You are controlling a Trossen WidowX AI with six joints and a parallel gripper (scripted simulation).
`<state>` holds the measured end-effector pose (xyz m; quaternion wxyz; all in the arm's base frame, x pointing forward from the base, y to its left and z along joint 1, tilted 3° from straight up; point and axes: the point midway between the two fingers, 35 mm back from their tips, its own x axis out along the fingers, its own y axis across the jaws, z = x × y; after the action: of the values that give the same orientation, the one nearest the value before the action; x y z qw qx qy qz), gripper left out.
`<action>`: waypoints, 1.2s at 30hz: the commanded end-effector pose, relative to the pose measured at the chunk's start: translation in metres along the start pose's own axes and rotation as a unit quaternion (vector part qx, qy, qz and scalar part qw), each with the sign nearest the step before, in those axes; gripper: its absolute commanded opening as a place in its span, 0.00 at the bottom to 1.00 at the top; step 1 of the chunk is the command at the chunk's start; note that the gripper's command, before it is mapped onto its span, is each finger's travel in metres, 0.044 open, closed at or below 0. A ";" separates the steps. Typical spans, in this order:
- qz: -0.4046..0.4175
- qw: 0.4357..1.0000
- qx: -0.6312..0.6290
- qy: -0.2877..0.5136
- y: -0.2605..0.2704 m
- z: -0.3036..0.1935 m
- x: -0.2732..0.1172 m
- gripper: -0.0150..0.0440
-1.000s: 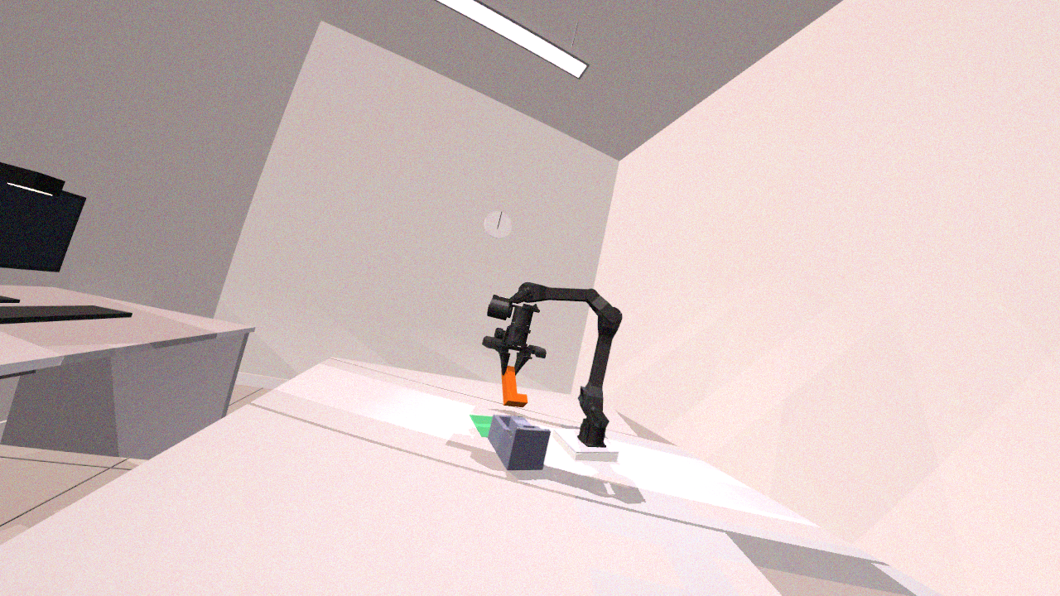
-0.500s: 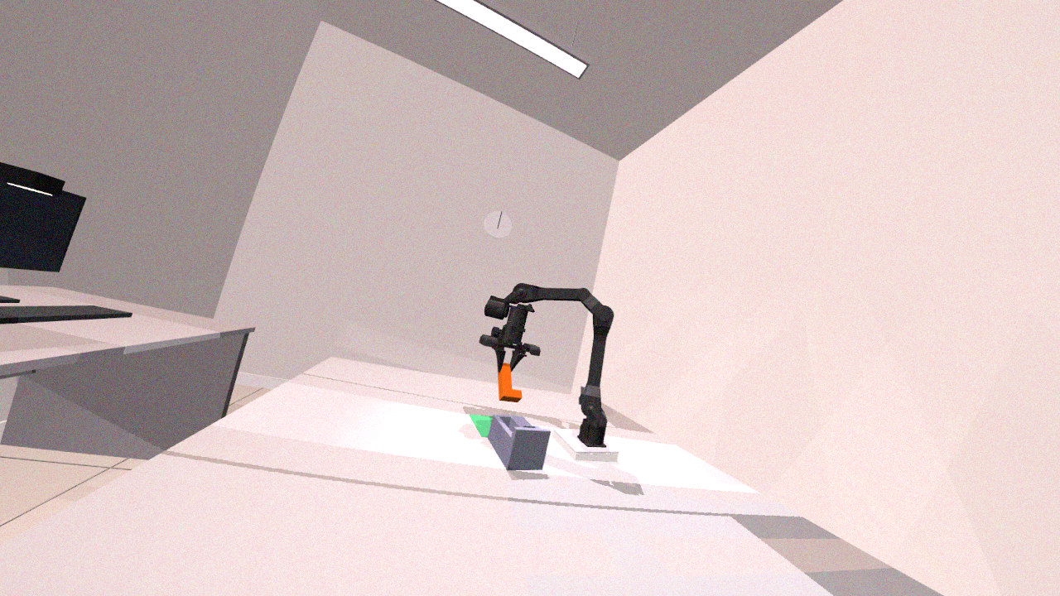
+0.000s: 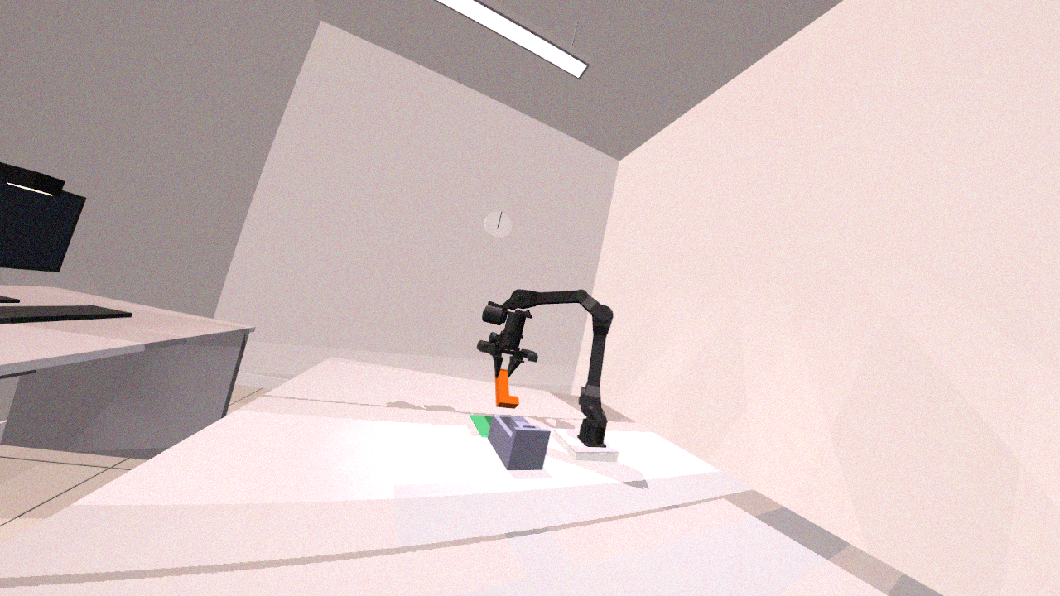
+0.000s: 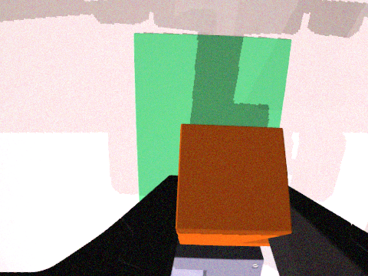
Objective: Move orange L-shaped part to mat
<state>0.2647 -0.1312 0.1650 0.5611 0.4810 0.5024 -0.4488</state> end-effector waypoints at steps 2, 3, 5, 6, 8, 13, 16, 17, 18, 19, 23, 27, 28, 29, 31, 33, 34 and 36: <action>-0.005 1.000 -0.002 0.007 -0.001 -0.002 0.013 0.25; -0.005 1.000 -0.002 0.007 -0.001 -0.002 0.014 0.25; -0.005 1.000 -0.002 0.007 -0.001 -0.002 0.017 0.25; -0.005 1.000 -0.002 0.007 -0.001 -0.002 0.019 0.25; -0.005 1.000 -0.002 0.007 -0.001 -0.002 0.022 0.25; -0.005 1.000 -0.002 0.007 -0.002 -0.002 0.031 0.25; -0.005 1.000 -0.002 0.007 -0.002 -0.002 0.035 0.25; -0.005 1.000 -0.002 0.007 -0.002 -0.002 0.037 0.25; -0.005 1.000 -0.002 0.007 -0.002 -0.002 0.039 0.25; -0.005 1.000 -0.002 0.007 -0.002 -0.002 0.040 0.25; -0.005 1.000 -0.002 0.007 -0.002 -0.002 0.047 0.25; -0.005 1.000 -0.002 0.007 -0.002 -0.002 0.053 0.25; -0.005 1.000 -0.002 0.007 -0.002 -0.002 0.054 0.25; -0.005 1.000 -0.002 0.007 -0.002 -0.002 0.056 0.25; -0.005 1.000 -0.002 0.007 -0.002 -0.003 0.059 0.25; -0.005 1.000 -0.002 0.007 -0.002 -0.003 0.061 0.25; -0.005 1.000 -0.002 0.007 -0.002 -0.003 0.062 0.25; -0.005 1.000 -0.002 0.007 -0.002 -0.003 0.062 0.25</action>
<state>0.2696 -0.1318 0.1101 0.5630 0.4798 0.5030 -0.4470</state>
